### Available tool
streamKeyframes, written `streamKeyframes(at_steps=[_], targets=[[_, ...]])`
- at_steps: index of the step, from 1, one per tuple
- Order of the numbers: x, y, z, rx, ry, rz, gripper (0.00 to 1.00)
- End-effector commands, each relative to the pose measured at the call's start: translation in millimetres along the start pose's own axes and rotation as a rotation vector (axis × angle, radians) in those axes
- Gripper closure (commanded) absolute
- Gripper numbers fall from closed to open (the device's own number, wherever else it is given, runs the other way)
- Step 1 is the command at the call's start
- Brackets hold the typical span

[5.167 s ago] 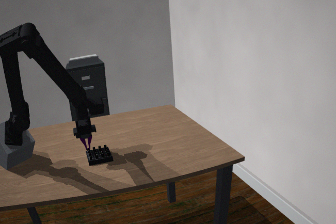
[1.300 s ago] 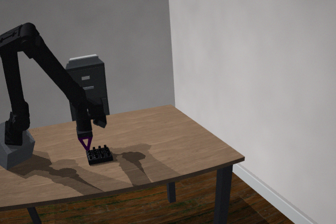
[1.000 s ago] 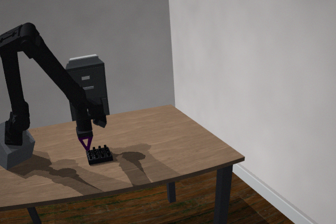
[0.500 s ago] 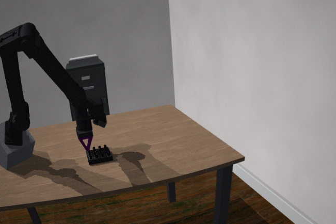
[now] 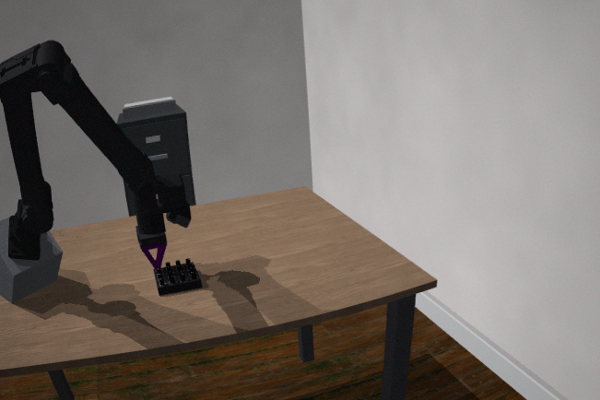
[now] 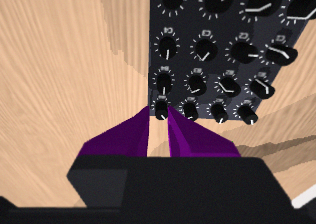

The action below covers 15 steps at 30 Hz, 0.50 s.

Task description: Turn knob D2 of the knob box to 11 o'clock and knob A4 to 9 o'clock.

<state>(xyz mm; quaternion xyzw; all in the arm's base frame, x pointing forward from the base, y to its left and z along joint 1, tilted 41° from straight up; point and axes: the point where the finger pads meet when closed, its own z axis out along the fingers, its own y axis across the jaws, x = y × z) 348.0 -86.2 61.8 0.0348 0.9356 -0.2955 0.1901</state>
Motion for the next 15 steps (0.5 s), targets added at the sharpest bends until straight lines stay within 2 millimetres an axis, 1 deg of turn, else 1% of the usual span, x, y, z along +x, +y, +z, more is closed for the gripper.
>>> streamKeyframes(at_steps=[1,10,15], targets=[[-12.3,-0.1,-3.2,-0.006,-0.028,0.002,0.82],[-12.3,-0.3,-4.4,-0.005,-0.028,0.003,0.82],[-20.7,-0.8,-18.9,-0.008,-0.047,0.020,0.82]])
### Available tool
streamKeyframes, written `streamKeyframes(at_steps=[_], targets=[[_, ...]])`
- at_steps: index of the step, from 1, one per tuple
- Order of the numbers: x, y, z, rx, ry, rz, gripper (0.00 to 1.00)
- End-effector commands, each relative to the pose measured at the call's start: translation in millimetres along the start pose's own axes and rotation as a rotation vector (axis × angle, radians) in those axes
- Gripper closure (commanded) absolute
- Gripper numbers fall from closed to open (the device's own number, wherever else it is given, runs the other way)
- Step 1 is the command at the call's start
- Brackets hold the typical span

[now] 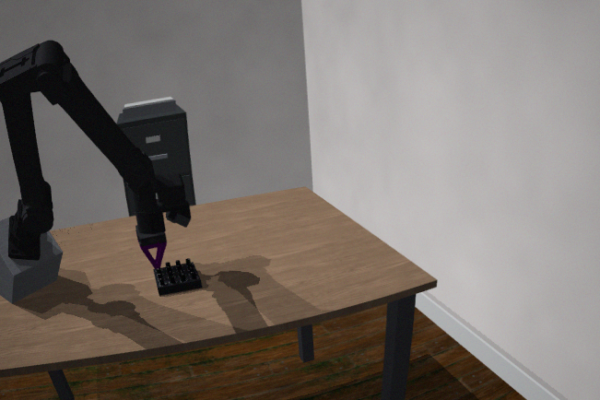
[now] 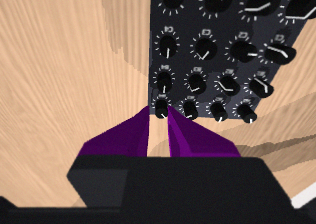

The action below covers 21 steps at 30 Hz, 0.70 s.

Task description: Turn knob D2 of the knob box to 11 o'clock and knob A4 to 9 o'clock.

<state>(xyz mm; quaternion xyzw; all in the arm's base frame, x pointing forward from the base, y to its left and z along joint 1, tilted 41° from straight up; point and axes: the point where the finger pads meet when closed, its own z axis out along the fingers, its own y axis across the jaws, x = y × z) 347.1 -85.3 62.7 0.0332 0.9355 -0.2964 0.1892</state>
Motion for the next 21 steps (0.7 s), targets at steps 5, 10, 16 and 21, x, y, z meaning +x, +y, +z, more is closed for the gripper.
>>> streamKeyframes(at_steps=[5,10,16,21], targets=[[-21.4,-1.4,-25.1,-0.008,-0.048,0.025,0.82],[-21.9,-1.9,-40.3,-0.009,-0.049,0.026,0.82],[-21.9,-3.1,-50.0,-0.008,-0.049,0.030,0.82],[-10.7,-2.0,-40.3,-0.003,-0.012,0.020,0.82]])
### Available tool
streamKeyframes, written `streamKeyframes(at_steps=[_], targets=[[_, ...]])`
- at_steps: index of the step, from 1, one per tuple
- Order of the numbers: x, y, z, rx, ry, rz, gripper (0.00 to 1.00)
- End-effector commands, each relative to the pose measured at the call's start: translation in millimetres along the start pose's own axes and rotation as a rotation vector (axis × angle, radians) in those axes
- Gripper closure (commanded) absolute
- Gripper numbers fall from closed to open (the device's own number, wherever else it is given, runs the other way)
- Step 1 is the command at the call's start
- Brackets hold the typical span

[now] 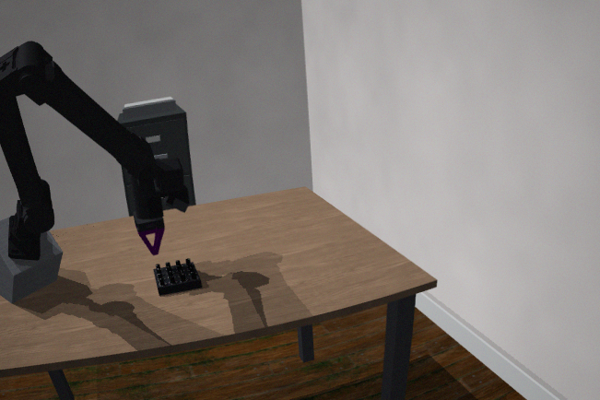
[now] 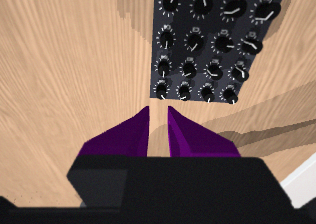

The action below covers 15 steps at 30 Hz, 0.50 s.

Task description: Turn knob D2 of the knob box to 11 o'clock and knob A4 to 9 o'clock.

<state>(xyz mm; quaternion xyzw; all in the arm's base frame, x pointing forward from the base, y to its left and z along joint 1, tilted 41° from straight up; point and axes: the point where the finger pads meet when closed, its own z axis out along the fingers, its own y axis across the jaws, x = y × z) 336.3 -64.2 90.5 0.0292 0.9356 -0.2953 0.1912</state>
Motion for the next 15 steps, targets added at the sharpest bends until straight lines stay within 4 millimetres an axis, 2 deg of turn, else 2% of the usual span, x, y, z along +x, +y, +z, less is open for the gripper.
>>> streamKeyframes(at_steps=[1,10,12,15], targets=[[-9.3,-2.3,-3.8,0.001,-0.006,0.025,0.82],[-10.6,-2.4,-5.3,0.000,-0.011,0.015,0.82],[-21.1,-3.0,-19.1,-0.004,-0.045,-0.051,0.82],[-21.7,-3.9,-29.9,-0.006,-0.046,-0.201,0.82]])
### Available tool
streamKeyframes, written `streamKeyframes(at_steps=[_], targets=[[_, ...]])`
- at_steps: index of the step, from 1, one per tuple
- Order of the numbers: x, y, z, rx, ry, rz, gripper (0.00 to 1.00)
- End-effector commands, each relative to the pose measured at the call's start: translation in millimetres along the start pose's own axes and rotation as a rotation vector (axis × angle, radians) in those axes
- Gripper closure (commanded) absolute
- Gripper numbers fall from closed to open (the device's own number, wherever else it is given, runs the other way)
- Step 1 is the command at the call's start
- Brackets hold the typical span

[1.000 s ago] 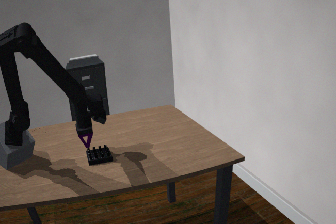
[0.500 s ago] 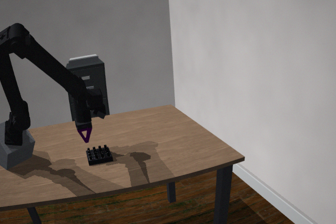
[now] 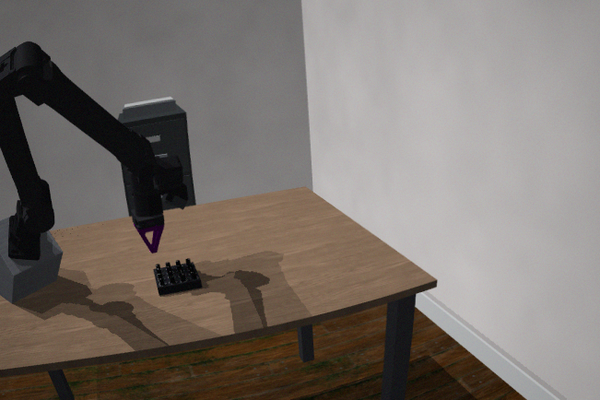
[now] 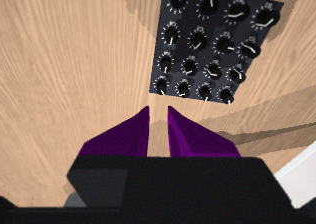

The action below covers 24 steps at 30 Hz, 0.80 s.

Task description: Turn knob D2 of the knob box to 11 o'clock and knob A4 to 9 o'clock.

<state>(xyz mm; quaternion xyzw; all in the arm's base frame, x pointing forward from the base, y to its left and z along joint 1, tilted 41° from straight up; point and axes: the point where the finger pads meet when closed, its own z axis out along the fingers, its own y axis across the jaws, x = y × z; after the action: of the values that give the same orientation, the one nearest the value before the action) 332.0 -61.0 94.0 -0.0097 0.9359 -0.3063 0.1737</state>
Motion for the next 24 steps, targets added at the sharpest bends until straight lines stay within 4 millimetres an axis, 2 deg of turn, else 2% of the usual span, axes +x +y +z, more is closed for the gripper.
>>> streamKeyframes(at_steps=[1,3,4,6,9,24], targets=[[-23.5,-6.5,-26.5,-0.009,-0.057,-0.145,0.82],[-23.5,-6.5,-26.5,-0.009,-0.057,-0.145,0.82],[-21.2,-14.2,-24.3,-0.001,-0.041,-0.161,0.82],[-21.8,-12.5,-26.9,-0.003,-0.046,-0.184,0.82],[-11.6,-5.6,-18.7,-0.006,-0.017,-0.209,0.82],[-12.6,-5.9,-19.1,-0.006,-0.021,-0.205,0.82]])
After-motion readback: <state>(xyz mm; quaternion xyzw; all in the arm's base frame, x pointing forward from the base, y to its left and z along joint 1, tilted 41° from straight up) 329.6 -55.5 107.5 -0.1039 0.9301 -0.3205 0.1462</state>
